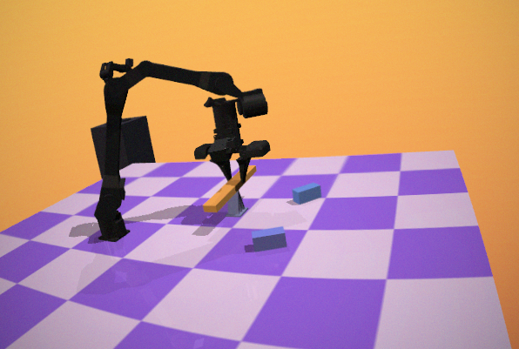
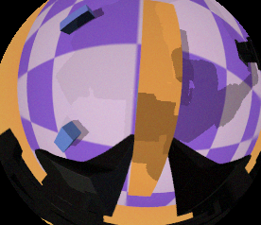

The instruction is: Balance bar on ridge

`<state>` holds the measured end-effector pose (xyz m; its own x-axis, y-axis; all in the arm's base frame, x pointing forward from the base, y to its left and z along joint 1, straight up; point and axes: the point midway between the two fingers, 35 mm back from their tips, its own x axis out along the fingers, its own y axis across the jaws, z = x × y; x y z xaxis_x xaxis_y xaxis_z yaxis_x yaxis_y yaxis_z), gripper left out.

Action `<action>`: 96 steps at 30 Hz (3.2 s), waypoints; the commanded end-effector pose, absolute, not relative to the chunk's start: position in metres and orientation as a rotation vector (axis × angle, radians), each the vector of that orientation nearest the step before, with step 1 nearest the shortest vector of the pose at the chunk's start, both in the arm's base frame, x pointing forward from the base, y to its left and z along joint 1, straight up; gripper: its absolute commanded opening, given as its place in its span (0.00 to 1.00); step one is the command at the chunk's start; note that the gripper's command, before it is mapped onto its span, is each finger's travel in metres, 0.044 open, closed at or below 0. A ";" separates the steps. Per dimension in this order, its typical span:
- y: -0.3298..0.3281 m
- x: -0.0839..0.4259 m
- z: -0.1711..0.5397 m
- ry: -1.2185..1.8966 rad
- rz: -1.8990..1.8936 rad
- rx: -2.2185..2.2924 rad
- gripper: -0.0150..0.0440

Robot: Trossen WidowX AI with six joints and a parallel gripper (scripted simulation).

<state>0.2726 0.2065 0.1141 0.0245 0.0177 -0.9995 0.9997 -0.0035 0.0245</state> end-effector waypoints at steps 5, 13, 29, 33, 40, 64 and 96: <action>0.207 0.273 0.112 1.204 -1.184 1.234 0.25; 0.207 0.273 0.112 1.204 -1.184 1.234 0.25; 0.207 0.272 0.110 1.204 -1.184 1.234 0.25; 0.207 0.272 0.110 1.204 -1.184 1.234 0.25; 0.207 0.272 0.109 1.204 -1.184 1.234 0.25; 0.207 0.273 0.112 1.202 -1.181 1.238 0.25; 0.207 0.273 0.112 1.202 -1.181 1.238 0.43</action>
<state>0.2729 0.2073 0.1123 0.0280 0.0195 -0.9994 0.9996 -0.0019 0.0280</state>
